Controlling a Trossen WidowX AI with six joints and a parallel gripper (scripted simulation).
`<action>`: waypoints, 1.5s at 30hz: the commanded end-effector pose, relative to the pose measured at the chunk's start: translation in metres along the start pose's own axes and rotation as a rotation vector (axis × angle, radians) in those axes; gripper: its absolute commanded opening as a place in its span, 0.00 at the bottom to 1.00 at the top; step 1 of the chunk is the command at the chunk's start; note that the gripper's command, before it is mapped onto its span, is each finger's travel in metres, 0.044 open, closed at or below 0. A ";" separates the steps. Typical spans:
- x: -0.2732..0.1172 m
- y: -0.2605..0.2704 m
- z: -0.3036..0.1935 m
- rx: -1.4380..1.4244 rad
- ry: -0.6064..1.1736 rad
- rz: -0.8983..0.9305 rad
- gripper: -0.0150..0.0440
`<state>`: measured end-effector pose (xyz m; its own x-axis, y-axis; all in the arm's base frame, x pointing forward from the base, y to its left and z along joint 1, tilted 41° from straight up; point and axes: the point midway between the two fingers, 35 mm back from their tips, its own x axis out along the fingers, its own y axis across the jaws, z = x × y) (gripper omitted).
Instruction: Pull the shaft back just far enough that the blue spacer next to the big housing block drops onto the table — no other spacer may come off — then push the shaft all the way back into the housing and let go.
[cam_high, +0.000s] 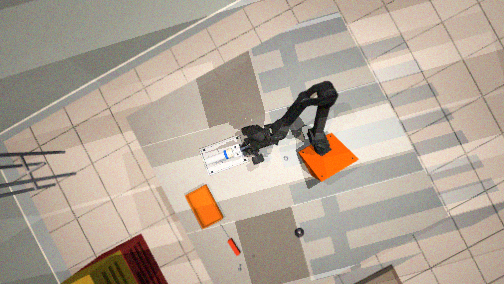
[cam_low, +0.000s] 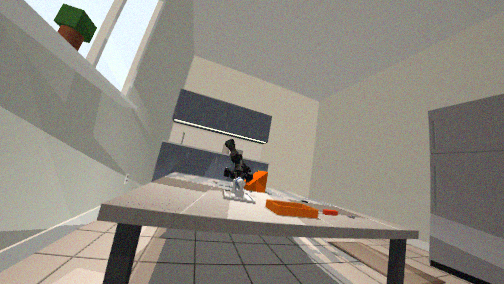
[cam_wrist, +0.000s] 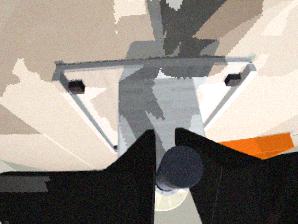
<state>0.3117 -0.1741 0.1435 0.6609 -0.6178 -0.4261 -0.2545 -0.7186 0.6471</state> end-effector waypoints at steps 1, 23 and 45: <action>-0.002 0.000 0.002 -0.004 0.000 -0.002 0.25; -0.011 -0.001 0.012 -0.004 0.000 -0.003 0.25; -0.013 -0.001 0.013 -0.004 0.000 -0.003 0.25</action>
<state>0.2945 -0.1704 0.1408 0.6611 -0.6169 -0.4271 -0.2535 -0.7193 0.6468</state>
